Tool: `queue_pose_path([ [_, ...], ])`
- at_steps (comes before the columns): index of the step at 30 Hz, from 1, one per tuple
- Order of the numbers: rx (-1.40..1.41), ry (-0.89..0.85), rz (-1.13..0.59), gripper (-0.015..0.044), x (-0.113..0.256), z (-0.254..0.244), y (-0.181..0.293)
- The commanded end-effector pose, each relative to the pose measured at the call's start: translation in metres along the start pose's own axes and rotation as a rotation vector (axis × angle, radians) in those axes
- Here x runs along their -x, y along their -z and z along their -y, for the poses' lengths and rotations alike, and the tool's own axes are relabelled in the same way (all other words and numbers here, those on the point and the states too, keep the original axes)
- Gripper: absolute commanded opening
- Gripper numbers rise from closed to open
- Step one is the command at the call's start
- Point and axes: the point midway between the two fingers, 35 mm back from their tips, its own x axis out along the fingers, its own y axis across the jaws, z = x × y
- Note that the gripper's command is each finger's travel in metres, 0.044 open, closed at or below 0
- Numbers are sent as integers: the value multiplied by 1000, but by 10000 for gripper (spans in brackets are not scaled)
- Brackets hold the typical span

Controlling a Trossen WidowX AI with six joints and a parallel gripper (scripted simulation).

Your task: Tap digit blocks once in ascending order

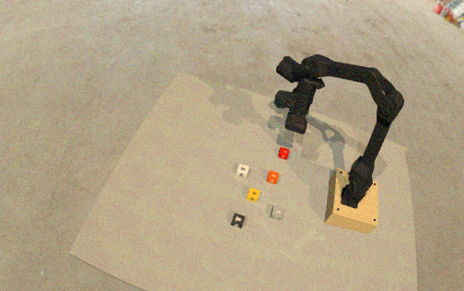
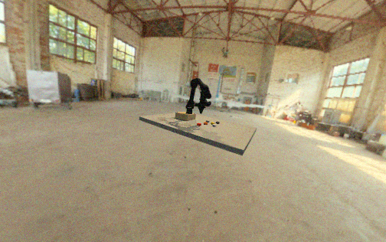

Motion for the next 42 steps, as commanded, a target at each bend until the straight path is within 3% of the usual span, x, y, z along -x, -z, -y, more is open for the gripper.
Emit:
queue_pose_path([
  [1, 20, 4, 2, 20, -2, 3, 5],
  [6, 20, 4, 2, 20, -70, 3, 4],
  [8, 20, 4, 2, 20, -80, 3, 5],
  [32, 20, 4, 2, 20, -110, 3, 5],
  [40, 20, 4, 2, 20, -110, 3, 5],
  [42, 17, 6, 7, 20, -94, 3, 4],
])
